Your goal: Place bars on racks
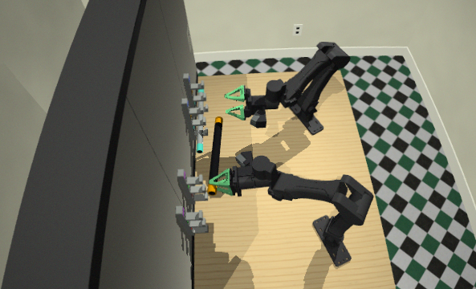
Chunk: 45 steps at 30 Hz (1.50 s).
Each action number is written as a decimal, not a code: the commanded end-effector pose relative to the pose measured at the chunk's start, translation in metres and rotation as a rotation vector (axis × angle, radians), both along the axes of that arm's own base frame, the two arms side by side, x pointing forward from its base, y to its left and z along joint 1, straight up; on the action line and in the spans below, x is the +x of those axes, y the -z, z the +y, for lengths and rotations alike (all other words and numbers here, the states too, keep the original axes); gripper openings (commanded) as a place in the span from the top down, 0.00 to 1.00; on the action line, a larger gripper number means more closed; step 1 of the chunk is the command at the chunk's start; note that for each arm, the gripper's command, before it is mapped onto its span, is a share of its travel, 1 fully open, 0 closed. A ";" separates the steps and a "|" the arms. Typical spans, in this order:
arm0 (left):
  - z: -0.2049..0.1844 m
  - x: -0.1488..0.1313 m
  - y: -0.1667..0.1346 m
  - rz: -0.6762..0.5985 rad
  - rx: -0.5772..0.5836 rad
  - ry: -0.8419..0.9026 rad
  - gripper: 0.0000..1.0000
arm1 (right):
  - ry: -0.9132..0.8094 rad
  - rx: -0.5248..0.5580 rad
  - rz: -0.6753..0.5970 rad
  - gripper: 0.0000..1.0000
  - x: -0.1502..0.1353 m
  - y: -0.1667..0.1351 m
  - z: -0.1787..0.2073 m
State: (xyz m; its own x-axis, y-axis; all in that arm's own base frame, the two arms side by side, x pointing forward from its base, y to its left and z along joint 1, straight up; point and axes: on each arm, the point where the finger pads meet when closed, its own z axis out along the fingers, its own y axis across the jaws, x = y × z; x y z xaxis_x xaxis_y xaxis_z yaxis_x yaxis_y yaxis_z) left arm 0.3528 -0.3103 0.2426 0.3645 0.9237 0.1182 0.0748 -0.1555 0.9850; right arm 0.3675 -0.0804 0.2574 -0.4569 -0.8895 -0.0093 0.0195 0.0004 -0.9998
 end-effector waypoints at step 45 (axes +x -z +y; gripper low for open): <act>0.001 -0.001 -0.060 -0.073 -0.156 -0.007 1.00 | 0.006 0.000 0.020 0.00 0.009 0.032 0.032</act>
State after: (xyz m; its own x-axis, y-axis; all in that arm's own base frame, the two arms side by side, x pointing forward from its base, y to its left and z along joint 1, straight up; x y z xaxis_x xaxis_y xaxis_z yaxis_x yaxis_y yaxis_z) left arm 0.3508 -0.3077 0.2420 0.3660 0.9217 0.1283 0.0864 -0.1709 0.9815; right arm 0.3756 -0.0511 0.2262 -0.4585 -0.8887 0.0025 -0.0047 -0.0004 -1.0000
